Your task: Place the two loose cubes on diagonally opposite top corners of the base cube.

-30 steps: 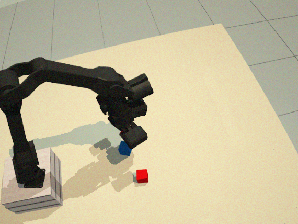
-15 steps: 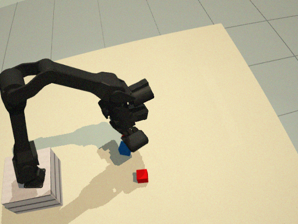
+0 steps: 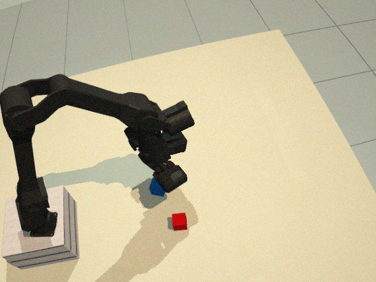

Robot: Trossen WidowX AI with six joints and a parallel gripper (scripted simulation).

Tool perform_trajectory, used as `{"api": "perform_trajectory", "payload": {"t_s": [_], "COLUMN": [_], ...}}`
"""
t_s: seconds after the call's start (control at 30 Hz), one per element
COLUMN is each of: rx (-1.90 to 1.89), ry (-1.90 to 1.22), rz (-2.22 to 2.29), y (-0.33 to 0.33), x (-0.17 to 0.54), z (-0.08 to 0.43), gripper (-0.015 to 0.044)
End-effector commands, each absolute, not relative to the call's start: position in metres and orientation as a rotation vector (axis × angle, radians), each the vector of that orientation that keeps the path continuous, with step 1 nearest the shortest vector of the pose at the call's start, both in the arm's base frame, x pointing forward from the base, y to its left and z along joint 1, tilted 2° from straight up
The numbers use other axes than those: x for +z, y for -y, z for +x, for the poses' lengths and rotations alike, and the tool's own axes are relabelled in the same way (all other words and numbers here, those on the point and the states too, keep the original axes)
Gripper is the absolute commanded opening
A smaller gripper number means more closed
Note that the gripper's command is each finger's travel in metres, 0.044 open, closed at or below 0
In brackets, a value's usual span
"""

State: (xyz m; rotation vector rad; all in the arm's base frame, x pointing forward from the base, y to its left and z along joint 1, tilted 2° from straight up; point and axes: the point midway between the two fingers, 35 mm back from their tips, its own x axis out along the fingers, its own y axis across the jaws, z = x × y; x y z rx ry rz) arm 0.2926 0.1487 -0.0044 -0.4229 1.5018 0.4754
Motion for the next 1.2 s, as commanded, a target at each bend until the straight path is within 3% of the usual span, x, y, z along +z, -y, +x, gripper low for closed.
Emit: {"api": "perform_trajectory", "payload": {"t_s": [0.0,0.3,0.43,1.17], "rx": [0.474,0.474,0.474,0.476], "ry": [-1.503,-1.503,-1.503,-1.502], "rz": [-0.417,-0.417,-0.417,-0.423], "y": [-0.149,-0.149,-0.149,-0.148], "x": [-0.005,-0.005,-0.005,0.012], "z": [0.292,0.292,0.292,0.292], "gripper": [0.0105,0.0105,0.0205,0.0205]}}
